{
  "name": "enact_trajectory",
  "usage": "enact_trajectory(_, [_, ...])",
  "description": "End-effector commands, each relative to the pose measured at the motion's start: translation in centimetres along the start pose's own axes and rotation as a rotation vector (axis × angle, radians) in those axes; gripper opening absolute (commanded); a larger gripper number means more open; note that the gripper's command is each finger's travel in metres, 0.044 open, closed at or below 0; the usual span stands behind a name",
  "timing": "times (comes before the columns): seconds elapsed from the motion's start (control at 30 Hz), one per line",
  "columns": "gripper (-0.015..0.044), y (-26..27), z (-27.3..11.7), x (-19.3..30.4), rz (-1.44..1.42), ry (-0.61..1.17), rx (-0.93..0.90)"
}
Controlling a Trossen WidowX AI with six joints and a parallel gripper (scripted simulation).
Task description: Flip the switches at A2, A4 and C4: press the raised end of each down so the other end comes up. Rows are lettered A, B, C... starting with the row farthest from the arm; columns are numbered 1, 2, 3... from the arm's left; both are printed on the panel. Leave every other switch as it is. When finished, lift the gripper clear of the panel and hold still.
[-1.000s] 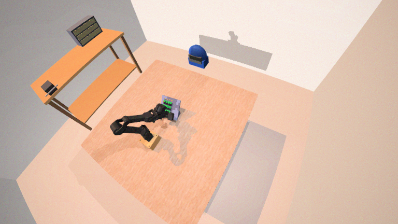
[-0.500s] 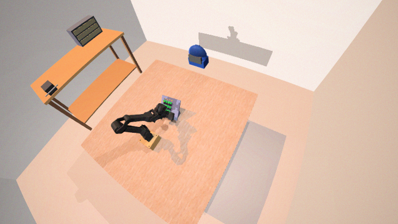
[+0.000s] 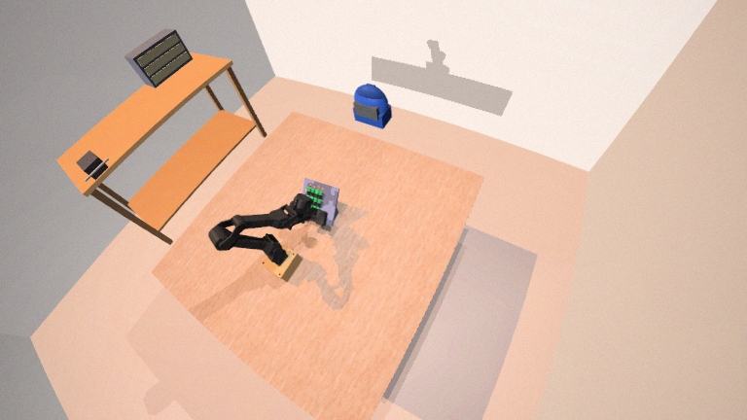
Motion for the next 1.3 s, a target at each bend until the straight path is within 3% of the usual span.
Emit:
enact_trajectory(0.0, [0.0000, -0.03, 0.06, 0.01, 0.004, -0.001, 0.005])
enact_trajectory(1.27, [0.0000, -0.05, 0.04, -0.07, 0.000, -0.002, 0.000])
Point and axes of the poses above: the point midway between the two fingers, 35 mm back from their tips, its own z axis out along the fingers, its own y axis across the jaws, x = y × z, the point moved 9 cm from there along -z, back along the fingers, and after that the axes turned 15 degrees about z, right-handed, at the moved point
